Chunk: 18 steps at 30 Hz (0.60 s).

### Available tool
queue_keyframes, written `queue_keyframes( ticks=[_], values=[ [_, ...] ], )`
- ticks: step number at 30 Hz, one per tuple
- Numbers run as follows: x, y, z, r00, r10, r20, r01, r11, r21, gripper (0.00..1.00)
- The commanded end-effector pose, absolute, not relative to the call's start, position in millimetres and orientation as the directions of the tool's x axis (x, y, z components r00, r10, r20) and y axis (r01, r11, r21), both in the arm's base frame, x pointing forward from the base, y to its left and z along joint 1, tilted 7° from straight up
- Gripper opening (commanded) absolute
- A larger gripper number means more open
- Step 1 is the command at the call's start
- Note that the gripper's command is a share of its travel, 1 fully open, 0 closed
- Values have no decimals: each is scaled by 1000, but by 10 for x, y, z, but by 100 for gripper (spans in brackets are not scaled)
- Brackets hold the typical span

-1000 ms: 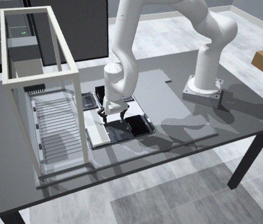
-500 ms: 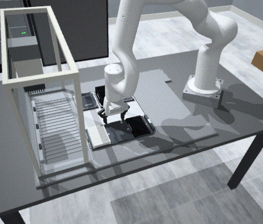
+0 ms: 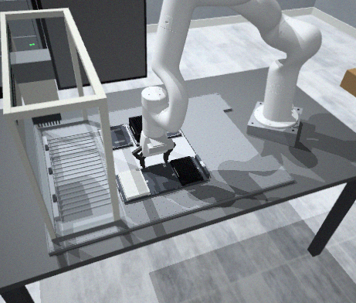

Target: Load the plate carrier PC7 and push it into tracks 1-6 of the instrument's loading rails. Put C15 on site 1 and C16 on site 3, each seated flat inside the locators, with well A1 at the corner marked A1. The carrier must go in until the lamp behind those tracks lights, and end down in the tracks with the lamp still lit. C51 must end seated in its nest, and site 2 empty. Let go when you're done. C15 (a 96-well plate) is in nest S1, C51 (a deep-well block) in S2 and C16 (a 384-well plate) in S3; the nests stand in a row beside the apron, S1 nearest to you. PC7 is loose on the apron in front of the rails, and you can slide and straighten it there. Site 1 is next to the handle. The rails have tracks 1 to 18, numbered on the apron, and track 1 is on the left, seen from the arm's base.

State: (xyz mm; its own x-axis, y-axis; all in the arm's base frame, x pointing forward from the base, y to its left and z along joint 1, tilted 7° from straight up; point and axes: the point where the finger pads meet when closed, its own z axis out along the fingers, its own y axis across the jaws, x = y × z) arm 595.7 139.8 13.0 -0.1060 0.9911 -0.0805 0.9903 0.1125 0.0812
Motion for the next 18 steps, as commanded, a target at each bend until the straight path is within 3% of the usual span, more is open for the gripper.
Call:
queue_keyframes(
  ticks=[1,18],
  values=[
    [5965,1402,138,-106,991,-80,990,113,83,100],
    [5975,1310,146,-106,991,-80,990,113,83,100]
  ],
)
